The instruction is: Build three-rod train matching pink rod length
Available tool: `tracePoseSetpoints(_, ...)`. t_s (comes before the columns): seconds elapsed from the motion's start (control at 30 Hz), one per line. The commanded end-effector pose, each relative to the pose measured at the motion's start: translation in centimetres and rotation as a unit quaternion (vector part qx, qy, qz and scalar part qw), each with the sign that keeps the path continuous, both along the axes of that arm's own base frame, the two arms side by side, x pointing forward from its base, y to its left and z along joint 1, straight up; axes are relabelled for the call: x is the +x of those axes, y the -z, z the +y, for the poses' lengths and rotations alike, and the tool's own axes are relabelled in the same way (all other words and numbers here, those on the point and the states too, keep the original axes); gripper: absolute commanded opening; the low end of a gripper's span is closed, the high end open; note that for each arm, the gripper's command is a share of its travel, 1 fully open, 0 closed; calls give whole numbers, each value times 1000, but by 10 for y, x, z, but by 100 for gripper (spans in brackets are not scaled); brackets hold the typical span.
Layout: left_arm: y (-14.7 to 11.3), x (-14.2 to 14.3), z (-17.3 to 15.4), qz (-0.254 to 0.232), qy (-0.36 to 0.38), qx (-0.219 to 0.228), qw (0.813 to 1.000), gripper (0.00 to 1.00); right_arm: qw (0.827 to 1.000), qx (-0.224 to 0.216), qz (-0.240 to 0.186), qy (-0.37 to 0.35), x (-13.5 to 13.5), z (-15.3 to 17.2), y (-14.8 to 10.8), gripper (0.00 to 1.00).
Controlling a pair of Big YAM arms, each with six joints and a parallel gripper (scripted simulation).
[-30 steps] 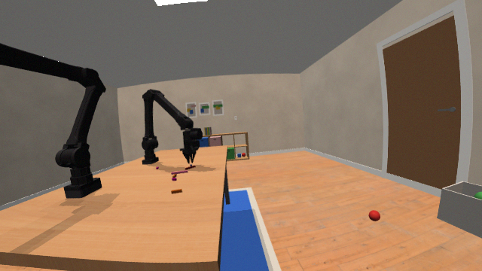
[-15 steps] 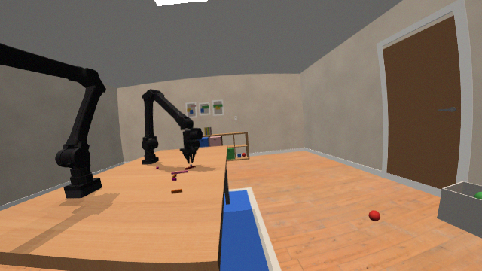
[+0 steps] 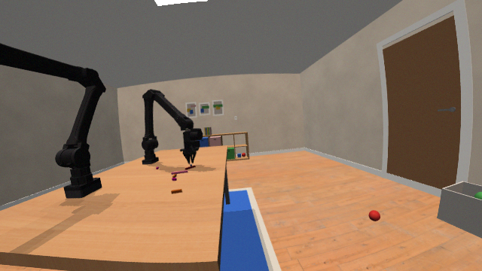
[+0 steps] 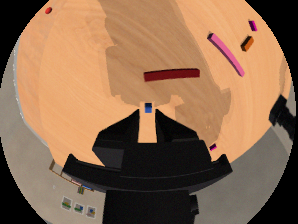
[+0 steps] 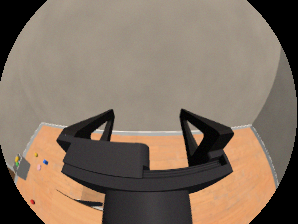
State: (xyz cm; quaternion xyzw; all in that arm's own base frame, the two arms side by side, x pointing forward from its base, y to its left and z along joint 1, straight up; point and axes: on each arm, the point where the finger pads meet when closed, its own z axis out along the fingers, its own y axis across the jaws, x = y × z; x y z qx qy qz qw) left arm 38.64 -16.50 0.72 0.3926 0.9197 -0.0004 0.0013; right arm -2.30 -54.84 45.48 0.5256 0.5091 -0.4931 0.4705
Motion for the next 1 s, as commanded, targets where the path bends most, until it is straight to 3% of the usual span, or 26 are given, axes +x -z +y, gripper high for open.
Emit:
tracePoseSetpoints(0.0,9,0,0,1,3,2,1000,23,999,-36,-2,5,-4,4,-46,100)
tracePoseSetpoints(0.13,7,6,-2,-4,3,-1,1000,23,999,-36,-2,5,-4,4,-46,100)
tracePoseSetpoints(0.17,-4,10,-4,-19,3,-7,1000,23,999,-36,-2,5,-4,4,-46,100)
tracePoseSetpoints(0.3,16,0,0,1,3,2,1000,23,999,-36,-2,5,-4,4,-46,100)
tracePoseSetpoints(0.97,11,7,-3,-9,3,-3,1000,23,999,-36,-2,5,-4,4,-46,100)
